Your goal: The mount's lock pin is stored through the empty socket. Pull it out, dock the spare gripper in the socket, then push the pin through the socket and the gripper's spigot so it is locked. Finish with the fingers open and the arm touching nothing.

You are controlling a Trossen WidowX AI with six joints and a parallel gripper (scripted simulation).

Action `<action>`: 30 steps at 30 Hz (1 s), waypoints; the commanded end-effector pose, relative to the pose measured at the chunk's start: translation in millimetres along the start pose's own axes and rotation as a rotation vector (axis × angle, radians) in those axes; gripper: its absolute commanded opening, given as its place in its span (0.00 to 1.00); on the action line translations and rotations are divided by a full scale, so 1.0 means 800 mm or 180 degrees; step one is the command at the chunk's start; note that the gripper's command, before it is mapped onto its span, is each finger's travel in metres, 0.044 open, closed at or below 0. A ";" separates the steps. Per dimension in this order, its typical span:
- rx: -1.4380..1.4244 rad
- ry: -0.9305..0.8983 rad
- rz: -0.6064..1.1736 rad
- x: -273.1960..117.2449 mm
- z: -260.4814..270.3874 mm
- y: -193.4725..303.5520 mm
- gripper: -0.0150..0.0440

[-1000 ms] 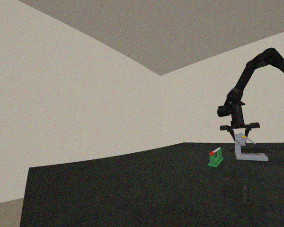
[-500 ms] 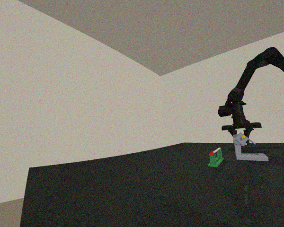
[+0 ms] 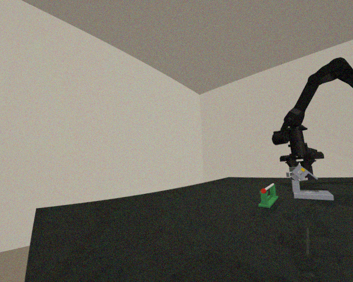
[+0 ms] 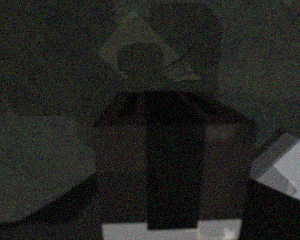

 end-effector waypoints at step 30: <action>0.1957 -0.0033 0.0030 0.026 -0.007 -0.007 0.25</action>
Point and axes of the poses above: the point midway between the two fingers, 35 mm back from their tips, its own x axis out along the fingers, its own z axis across the jaws, y = z × x, the point moved 10 cm from there along -x, back along the fingers, and after that the axes turned 13 degrees about x, right-handed, at the moved point
